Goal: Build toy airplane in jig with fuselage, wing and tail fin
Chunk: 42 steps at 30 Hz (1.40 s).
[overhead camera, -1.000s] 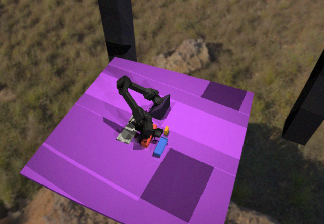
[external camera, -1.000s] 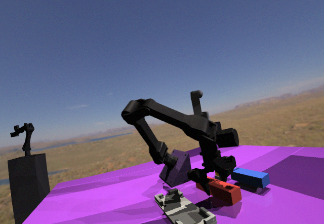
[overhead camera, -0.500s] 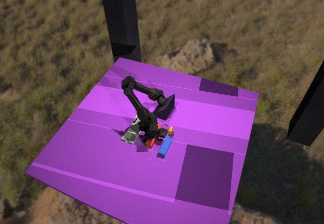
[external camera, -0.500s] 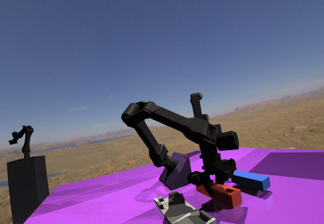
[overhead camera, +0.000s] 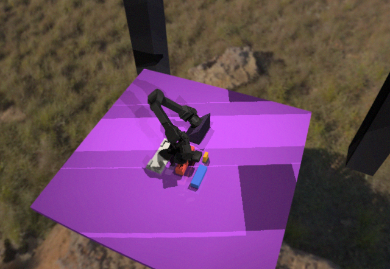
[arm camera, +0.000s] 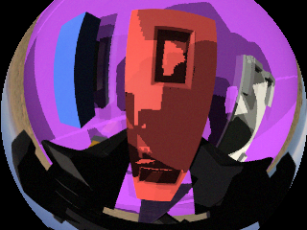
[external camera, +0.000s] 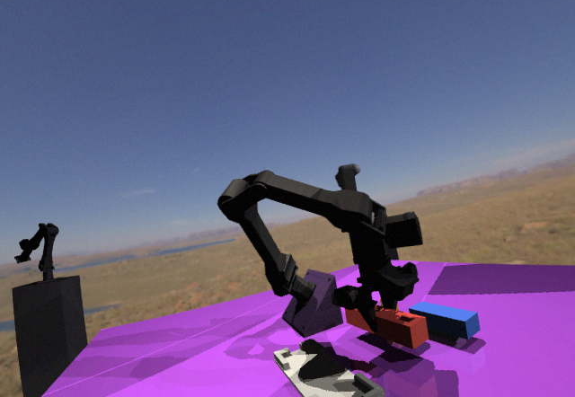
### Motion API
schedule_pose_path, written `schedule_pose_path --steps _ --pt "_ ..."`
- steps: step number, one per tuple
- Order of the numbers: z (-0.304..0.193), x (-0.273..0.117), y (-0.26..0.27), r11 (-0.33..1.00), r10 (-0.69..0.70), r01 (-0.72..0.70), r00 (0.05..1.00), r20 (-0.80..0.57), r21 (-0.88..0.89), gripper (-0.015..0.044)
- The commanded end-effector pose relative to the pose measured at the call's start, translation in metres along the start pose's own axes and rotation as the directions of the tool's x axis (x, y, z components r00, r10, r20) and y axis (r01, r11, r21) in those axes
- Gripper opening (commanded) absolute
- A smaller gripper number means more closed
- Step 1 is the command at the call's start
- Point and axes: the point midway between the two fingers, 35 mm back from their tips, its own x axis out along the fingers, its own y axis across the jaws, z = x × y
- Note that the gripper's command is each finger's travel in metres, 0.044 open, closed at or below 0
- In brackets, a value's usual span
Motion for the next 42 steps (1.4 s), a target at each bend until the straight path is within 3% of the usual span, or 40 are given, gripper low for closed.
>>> schedule_pose_path --steps 1,26,42 --pt "0.004 -0.014 0.001 1.000 0.012 -0.013 1.000 0.009 0.014 0.0000" --pt "-0.003 -0.092 -0.002 1.000 0.008 -0.008 1.000 0.006 0.015 0.0000" --pt "0.003 -0.080 -0.037 0.999 0.025 -0.025 1.000 0.009 0.023 0.0000"
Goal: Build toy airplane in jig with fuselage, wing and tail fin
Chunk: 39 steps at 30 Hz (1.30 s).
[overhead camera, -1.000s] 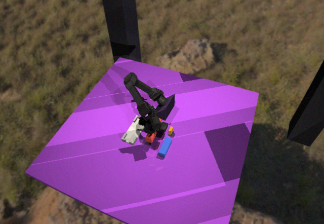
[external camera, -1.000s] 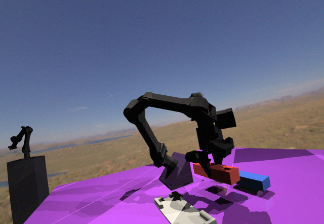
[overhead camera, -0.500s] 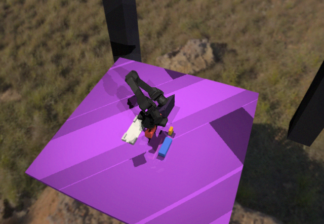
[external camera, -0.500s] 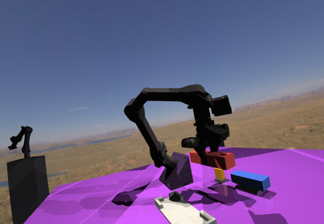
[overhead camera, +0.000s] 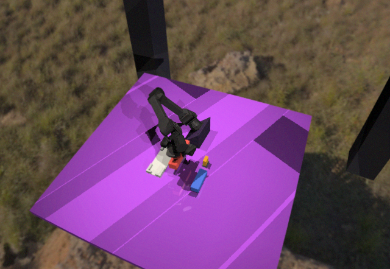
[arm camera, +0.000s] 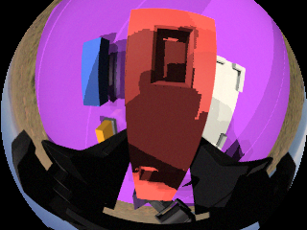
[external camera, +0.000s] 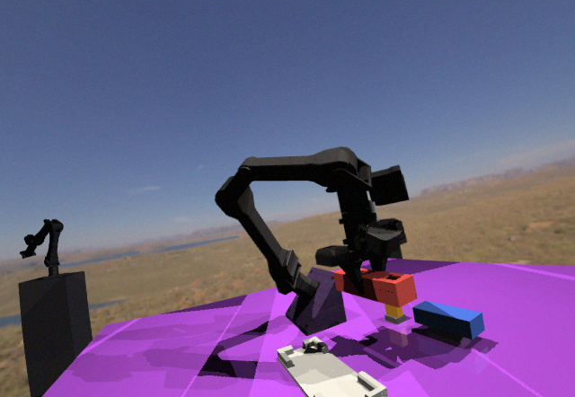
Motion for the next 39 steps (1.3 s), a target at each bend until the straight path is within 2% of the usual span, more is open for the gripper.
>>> schedule_pose_path --steps 1,39 --pt "0.000 0.004 -0.011 1.000 -0.001 0.001 1.000 0.004 -0.005 0.0000" --pt "-0.013 0.052 -0.123 0.999 -0.024 0.024 1.000 0.002 0.042 0.0000"
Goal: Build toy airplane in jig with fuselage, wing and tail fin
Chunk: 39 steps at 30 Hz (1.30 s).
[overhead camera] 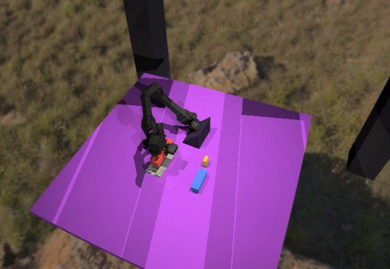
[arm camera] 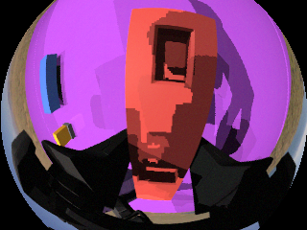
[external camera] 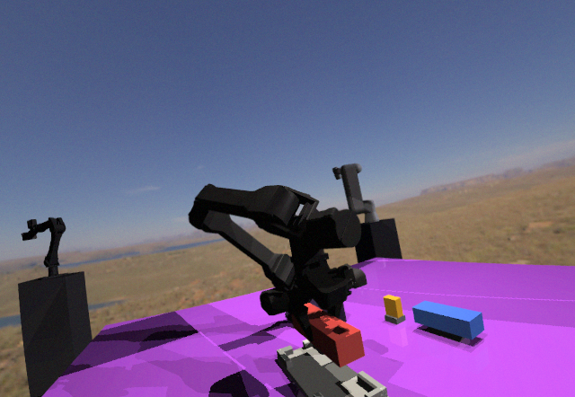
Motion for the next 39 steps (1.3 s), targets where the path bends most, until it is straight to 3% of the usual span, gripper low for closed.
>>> schedule_pose_path --steps 1,4,12,39 --pt "-0.004 0.004 -0.009 1.000 -0.011 0.011 1.000 0.001 -0.003 0.0000" --pt "-0.006 0.005 -0.012 1.000 -0.014 0.014 1.000 0.001 -0.002 0.0000" --pt "-0.005 0.006 -0.012 1.000 -0.014 0.014 1.000 0.001 -0.002 0.0195" --pt "-0.005 0.019 -0.013 1.000 -0.013 0.013 1.000 0.001 -0.001 0.0195"
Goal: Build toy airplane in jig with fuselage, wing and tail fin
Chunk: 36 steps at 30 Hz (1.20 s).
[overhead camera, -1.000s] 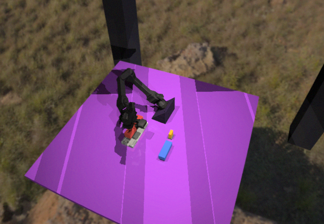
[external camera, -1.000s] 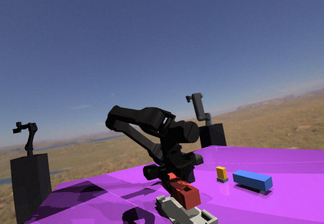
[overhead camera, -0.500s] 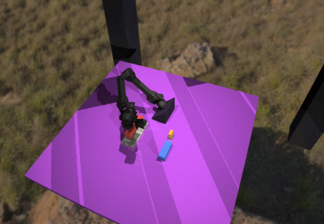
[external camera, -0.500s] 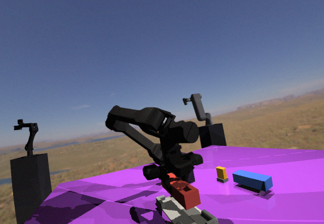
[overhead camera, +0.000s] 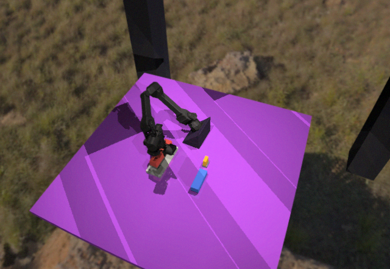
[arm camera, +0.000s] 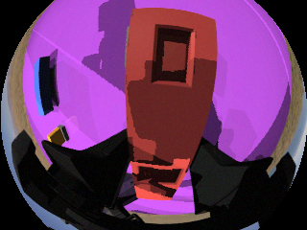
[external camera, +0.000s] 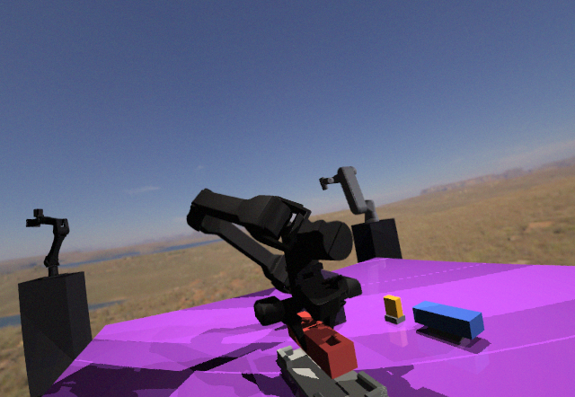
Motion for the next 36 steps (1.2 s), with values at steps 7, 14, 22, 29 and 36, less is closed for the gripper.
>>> schedule_pose_path --steps 7,14,22,29,36 --pt "-0.002 0.017 0.000 1.000 -0.007 0.007 1.000 -0.003 -0.012 0.0195" --pt "-0.003 0.028 -0.001 1.000 -0.008 0.008 1.000 -0.003 -0.011 0.0195" --pt "-0.002 0.030 -0.002 1.000 -0.003 0.003 1.000 -0.002 0.001 0.0181" --pt "-0.002 0.030 -0.002 1.000 -0.003 0.003 1.000 -0.002 0.001 0.0056" --pt "-0.002 0.030 -0.002 1.000 -0.003 0.003 1.000 -0.002 0.001 0.0188"
